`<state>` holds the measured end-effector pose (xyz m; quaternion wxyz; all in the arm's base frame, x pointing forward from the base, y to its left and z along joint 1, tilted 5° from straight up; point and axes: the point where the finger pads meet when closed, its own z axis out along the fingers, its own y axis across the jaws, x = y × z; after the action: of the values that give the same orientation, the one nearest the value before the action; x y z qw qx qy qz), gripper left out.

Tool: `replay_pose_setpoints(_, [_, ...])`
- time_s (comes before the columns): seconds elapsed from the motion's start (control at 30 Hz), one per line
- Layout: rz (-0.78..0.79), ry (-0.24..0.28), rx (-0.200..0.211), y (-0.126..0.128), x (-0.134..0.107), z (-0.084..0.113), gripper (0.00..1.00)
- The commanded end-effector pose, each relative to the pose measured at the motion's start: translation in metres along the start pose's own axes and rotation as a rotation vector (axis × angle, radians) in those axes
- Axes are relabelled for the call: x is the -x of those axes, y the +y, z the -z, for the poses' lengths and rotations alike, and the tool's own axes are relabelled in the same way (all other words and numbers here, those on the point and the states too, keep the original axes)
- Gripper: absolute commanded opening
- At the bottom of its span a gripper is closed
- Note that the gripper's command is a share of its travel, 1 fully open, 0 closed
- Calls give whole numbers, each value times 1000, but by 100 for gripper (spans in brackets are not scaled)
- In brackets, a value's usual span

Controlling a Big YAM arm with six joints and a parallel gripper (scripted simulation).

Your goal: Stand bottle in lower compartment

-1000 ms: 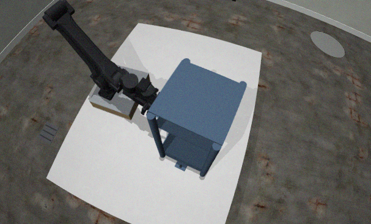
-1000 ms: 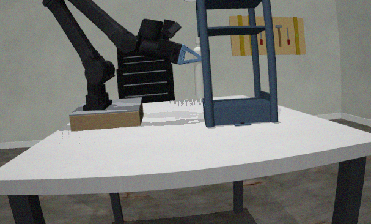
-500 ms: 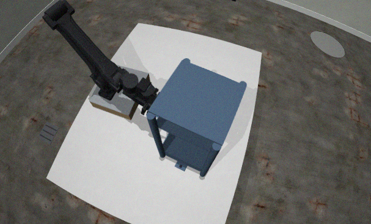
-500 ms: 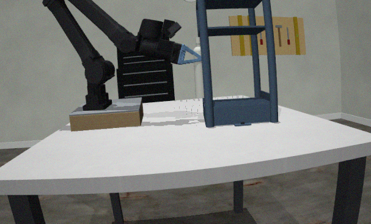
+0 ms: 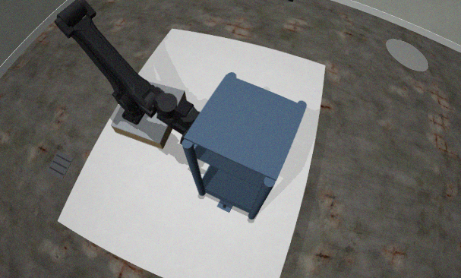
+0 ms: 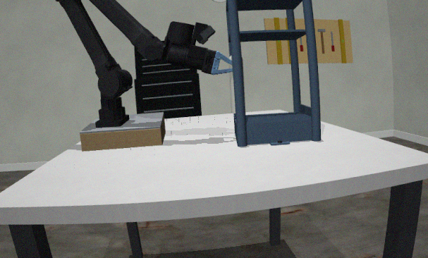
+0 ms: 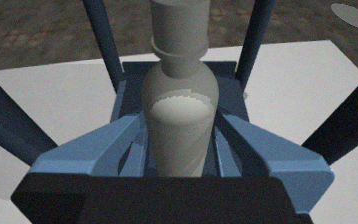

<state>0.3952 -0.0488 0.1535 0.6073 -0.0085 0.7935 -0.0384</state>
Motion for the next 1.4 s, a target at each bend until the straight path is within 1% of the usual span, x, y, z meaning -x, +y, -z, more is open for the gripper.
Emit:
replay_pose_setpoints(0.0, [5, -86, 5, 1, 41, -22, 26])
replay_pose_setpoints(0.1, [5, -85, 5, 1, 43, -29, 26])
replay_pose_setpoints(0.23, [6, -85, 5, 2, 43, -31, 26])
replay_pose_setpoints(1.03, [9, -98, 5, 2, 47, -27, 26])
replay_pose_setpoints(1.1, [8, -93, 6, 2, 44, -27, 26])
replay_pose_setpoints(1.27, [6, -63, 9, 4, 23, -27, 26])
replay_pose_setpoints(1.37, [5, -52, 9, 4, 15, -26, 26])
